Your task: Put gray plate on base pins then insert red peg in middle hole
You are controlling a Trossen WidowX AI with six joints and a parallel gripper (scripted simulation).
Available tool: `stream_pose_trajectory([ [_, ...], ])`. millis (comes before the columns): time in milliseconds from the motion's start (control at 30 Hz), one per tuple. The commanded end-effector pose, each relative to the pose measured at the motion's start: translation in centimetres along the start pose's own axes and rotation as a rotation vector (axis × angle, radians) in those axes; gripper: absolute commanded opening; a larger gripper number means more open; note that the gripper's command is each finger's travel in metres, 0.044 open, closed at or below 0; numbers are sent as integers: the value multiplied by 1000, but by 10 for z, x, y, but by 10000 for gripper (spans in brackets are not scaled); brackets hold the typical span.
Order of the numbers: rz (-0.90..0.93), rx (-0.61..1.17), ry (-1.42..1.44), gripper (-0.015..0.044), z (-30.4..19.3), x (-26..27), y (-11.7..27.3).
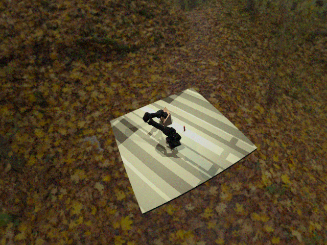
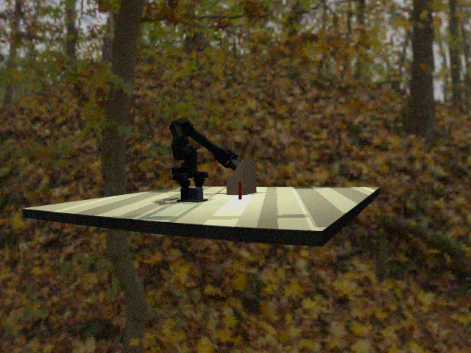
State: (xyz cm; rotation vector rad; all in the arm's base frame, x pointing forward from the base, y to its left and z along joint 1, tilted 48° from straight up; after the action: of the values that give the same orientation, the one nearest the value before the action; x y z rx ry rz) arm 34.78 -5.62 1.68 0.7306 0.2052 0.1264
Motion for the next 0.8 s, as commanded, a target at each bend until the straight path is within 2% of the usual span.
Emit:
stream_pose_trajectory([
  [0,-1,0,-2,440,0,0,0],
  [133,0,3,-1,440,0,2,10],
  [300,-1,5,2,440,-2,5,93],
  [367,-3,1,2,440,-1,1,115],
  [600,-2,1,9,440,-6,6,118],
  [767,10,25,198,440,-86,-9,123],
])
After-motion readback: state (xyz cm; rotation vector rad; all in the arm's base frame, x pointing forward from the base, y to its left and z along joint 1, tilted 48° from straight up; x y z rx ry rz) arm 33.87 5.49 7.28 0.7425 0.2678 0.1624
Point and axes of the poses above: the point midway between the two fingers, 35 mm back from their tips, its own y axis back along the fingers, its own x axis across the jaws, z = x × y, the point moved 2 cm from there along y, back along the fingers, and after that the axes turned 14 degrees about y, right-handed, at the moved point
